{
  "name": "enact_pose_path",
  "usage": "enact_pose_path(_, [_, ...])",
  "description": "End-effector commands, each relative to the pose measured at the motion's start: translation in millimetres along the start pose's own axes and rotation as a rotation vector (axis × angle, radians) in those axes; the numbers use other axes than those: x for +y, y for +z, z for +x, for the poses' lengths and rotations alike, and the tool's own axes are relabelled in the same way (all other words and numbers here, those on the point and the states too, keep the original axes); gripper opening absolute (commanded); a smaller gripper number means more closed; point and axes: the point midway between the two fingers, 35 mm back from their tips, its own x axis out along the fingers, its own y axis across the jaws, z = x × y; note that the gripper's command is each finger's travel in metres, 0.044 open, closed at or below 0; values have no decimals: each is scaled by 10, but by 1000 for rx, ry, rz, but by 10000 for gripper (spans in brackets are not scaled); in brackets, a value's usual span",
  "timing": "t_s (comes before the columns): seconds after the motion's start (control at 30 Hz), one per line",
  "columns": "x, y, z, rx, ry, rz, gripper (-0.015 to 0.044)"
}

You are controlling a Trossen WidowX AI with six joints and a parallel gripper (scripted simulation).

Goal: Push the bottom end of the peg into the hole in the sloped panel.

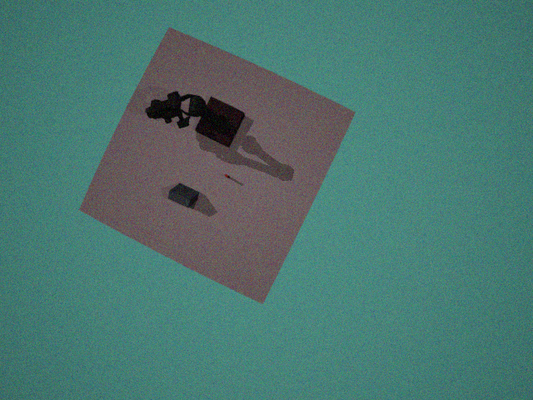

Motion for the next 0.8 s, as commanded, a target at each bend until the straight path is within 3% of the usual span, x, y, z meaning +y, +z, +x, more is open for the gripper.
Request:
enact_pose_path(0.0, [113, 26, -36, -18, -2, -15, 440])
enact_pose_path(0.77, [775, 218, -424, -162, -6, -114, 440])
